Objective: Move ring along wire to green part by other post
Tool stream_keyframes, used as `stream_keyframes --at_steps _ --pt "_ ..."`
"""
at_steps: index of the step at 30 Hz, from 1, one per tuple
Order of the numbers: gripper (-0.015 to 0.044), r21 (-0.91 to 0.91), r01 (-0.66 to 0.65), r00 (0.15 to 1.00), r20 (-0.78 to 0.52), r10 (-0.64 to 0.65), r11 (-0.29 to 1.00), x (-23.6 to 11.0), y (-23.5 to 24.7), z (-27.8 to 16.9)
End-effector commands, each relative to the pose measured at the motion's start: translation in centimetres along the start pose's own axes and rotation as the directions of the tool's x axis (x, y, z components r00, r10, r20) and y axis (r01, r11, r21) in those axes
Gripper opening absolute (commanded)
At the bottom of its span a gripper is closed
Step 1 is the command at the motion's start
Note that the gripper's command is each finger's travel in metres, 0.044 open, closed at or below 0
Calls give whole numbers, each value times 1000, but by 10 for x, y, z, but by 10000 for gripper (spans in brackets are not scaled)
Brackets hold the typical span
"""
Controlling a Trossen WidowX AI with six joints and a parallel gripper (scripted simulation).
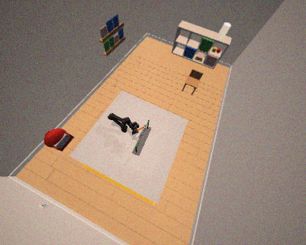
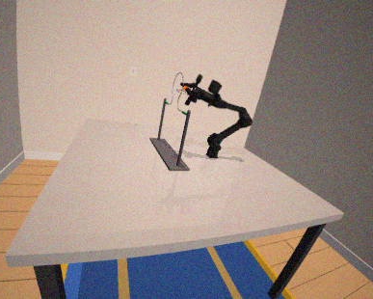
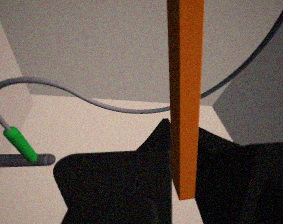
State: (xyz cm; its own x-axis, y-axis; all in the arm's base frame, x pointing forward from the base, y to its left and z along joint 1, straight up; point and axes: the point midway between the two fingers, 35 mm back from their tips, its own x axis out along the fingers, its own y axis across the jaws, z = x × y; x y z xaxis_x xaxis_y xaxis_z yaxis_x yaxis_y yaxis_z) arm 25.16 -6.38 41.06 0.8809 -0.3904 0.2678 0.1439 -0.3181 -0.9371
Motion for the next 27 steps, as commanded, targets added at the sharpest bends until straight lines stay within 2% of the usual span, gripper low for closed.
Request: stream_keyframes --at_steps 1,18,27 --pt "-150 -40 22 1000 7 -22 999 0 -1 0" --pt "-150 -204 119 993 38 -114 972 0 -5 1" --pt "-150 -233 137 990 45 -131 963 1 0 -1"
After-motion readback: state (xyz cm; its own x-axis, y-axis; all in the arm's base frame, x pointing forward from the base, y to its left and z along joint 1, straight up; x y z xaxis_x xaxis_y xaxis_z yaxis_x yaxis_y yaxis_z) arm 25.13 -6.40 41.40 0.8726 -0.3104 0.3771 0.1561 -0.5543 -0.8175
